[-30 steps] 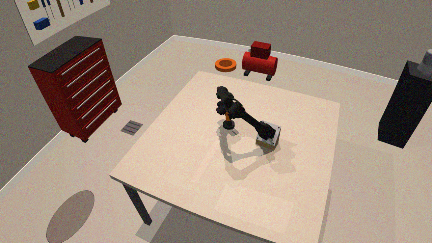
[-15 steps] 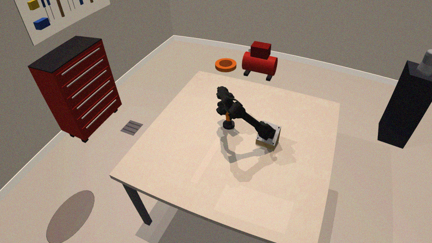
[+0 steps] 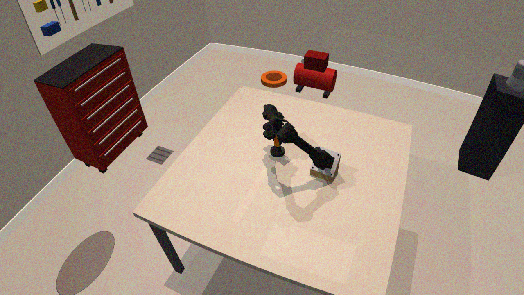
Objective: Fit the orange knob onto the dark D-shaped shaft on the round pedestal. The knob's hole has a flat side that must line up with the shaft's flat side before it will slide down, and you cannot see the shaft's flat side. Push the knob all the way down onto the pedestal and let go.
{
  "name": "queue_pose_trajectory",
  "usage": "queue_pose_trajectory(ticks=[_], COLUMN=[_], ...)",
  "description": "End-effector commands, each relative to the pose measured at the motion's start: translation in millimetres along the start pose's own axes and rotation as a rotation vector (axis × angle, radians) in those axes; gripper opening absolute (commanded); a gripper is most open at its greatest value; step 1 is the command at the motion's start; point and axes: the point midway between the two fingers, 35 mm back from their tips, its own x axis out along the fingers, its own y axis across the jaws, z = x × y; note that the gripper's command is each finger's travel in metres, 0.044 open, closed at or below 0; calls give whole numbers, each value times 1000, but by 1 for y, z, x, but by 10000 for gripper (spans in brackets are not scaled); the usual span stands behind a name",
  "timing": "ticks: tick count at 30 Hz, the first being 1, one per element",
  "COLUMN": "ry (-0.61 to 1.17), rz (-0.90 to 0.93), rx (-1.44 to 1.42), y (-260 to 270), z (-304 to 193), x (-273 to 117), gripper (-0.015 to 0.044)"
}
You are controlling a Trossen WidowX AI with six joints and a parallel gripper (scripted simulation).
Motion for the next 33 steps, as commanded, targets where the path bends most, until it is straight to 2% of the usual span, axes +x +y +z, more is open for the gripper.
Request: queue_pose_trajectory(ticks=[1,33], ry=[3,3], rz=[-1,-1], rx=[-104,-114], y=[-2,0], z=[0,0], x=[0,0], gripper=[0,0])
